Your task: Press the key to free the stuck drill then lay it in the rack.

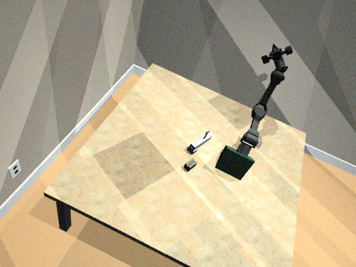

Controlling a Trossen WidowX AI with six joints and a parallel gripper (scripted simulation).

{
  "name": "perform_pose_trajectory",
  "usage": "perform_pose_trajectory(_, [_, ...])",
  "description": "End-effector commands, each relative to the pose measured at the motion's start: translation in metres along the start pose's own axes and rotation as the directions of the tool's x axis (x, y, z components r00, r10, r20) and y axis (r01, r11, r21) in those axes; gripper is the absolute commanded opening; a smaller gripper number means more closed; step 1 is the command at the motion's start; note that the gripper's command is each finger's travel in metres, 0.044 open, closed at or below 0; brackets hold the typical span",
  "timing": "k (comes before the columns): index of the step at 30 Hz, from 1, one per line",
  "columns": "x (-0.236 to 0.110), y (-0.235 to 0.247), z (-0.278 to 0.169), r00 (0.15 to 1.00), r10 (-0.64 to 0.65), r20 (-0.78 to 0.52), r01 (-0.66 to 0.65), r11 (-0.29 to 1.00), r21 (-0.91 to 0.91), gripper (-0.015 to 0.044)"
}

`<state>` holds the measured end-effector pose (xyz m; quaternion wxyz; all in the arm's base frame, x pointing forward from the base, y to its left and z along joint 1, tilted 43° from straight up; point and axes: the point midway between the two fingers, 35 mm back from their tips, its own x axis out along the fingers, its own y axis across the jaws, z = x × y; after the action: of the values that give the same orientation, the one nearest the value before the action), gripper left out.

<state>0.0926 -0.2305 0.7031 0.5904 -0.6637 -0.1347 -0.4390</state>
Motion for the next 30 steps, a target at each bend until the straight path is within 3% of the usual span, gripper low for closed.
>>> perform_pose_trajectory(1, [-0.016,-0.031,0.052,0.992,-0.071,0.100,0.089,0.978,-0.188,0.0000])
perform_pose_trajectory(7, [-0.036,-0.054,0.110,0.967,-0.125,0.221,0.199,0.914,-0.353,0.0000])
perform_pose_trajectory(11, [-0.053,-0.066,0.153,0.944,-0.138,0.300,0.284,0.802,-0.526,0.0000])
perform_pose_trajectory(15, [-0.078,-0.069,0.216,0.902,-0.120,0.414,0.405,0.565,-0.719,0.0000])
perform_pose_trajectory(21, [-0.110,-0.046,0.297,0.836,-0.028,0.549,0.546,0.154,-0.824,0.0000])
perform_pose_trajectory(25, [-0.131,-0.012,0.346,0.784,0.078,0.616,0.621,-0.146,-0.770,0.0000])
perform_pose_trajectory(30, [-0.159,0.050,0.398,0.709,0.254,0.658,0.685,-0.470,-0.557,0.0000])
